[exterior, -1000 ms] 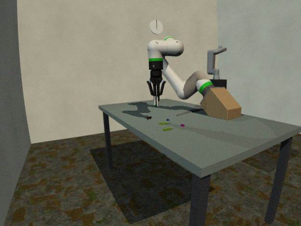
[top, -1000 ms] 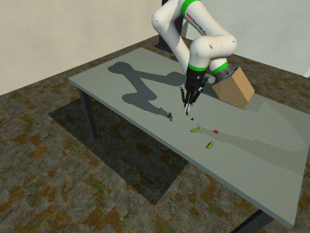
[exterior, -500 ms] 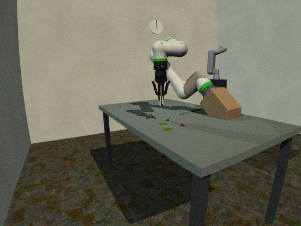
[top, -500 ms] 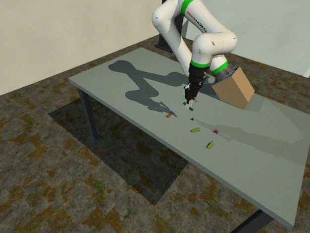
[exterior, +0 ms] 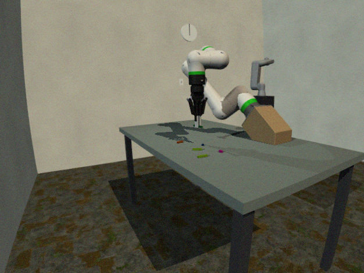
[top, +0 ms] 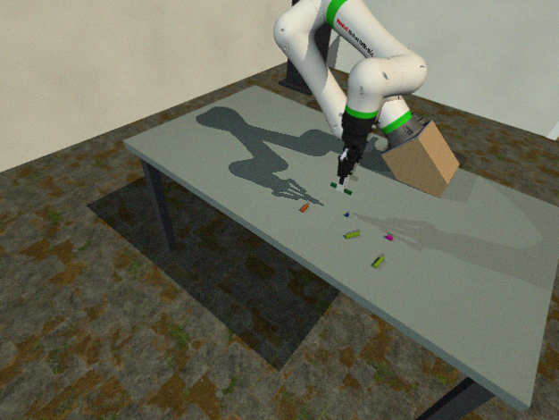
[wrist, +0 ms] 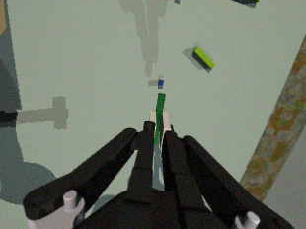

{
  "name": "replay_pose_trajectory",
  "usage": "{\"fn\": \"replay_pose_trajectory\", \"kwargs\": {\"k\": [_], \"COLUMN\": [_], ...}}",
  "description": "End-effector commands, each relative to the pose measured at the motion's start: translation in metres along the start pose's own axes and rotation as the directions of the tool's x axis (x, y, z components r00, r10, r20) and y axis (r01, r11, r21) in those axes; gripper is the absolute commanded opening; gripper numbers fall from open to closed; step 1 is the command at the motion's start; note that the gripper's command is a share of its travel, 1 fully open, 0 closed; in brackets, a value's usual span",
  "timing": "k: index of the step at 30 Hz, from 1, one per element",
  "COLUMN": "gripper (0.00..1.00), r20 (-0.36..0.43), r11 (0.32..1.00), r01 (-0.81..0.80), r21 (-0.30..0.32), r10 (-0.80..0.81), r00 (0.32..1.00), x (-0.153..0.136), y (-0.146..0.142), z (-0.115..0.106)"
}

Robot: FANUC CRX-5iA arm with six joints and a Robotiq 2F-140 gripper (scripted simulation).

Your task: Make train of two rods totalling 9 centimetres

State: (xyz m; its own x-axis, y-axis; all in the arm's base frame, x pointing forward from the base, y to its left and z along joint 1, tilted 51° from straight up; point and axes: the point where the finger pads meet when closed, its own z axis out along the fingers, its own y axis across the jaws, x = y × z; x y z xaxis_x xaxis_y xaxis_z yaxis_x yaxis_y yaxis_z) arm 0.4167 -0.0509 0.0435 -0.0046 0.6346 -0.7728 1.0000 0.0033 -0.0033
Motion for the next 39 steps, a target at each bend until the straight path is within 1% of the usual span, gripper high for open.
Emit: {"fn": "replay_pose_trajectory", "kwargs": {"k": [1,7,14,18,27,29,34,39], "gripper": [0.03,0.03,0.03,0.03,0.03,0.03,0.03,0.03], "r20": [0.0,0.0,0.0,0.0,0.0,0.0,0.0,0.0], "r11": [1.0,1.0,1.0,1.0,1.0,1.0,1.0,1.0], "r01": [0.0,0.0,0.0,0.0,0.0,0.0,0.0,0.0], "r21": [0.0,0.0,0.0,0.0,0.0,0.0,0.0,0.0], "r10": [0.0,0.0,0.0,0.0,0.0,0.0,0.0,0.0], "r00": [1.0,1.0,1.0,1.0,1.0,1.0,1.0,1.0], "x": [0.0,0.0,0.0,0.0,0.0,0.0,0.0,0.0], "y": [0.0,0.0,0.0,0.0,0.0,0.0,0.0,0.0], "z": [0.0,0.0,0.007,0.02,0.06,0.06,0.077,0.086]}}
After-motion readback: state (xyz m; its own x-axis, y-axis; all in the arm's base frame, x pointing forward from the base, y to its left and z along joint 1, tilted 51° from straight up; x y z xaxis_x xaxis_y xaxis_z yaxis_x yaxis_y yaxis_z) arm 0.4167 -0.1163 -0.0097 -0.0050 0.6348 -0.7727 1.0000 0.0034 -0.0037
